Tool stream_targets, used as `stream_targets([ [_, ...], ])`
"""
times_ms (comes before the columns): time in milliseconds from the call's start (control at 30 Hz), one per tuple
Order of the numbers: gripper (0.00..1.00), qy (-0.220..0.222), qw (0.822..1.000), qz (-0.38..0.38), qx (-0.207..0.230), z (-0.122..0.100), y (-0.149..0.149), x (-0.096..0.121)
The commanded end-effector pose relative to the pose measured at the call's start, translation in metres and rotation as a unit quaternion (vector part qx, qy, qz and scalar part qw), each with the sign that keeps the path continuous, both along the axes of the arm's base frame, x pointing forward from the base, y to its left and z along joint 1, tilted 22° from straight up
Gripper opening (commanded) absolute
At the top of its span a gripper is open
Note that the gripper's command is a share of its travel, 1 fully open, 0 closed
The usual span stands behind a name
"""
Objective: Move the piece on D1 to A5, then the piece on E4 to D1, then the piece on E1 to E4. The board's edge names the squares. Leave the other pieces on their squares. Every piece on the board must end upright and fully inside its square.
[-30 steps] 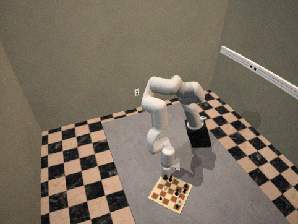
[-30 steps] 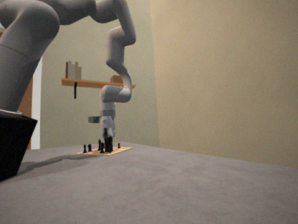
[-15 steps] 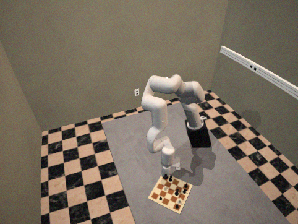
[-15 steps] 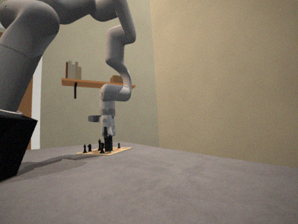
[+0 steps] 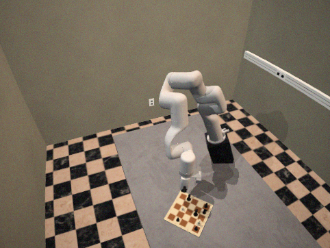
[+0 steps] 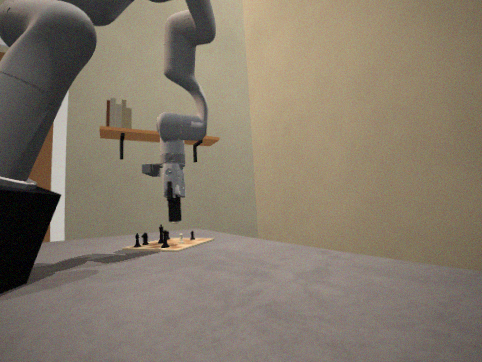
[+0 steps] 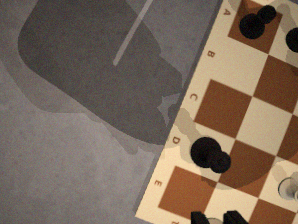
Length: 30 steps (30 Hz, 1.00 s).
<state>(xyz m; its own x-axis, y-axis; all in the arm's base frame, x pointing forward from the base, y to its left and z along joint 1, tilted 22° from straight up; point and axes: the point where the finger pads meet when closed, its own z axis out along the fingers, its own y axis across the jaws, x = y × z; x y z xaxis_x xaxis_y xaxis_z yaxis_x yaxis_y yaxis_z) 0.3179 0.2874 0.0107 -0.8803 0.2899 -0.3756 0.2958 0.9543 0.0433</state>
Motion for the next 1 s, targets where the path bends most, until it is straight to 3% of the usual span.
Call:
stream_targets([
  [0,0.0,0.005,1.0,-0.001,-0.003,0.024,0.001,-0.008],
  [367,0.0,0.005,1.0,0.004,-0.006,0.027,0.004,-0.007],
  [467,0.0,0.004,0.998,0.05,-0.027,0.033,0.026,0.014],
  [533,0.0,0.004,0.998,0.05,-0.027,0.033,0.026,0.014],
  [667,0.0,0.011,0.991,0.124,-0.056,0.041,0.063,0.043],
  [967,0.0,0.019,0.981,0.176,-0.073,0.045,0.088,0.058],
])
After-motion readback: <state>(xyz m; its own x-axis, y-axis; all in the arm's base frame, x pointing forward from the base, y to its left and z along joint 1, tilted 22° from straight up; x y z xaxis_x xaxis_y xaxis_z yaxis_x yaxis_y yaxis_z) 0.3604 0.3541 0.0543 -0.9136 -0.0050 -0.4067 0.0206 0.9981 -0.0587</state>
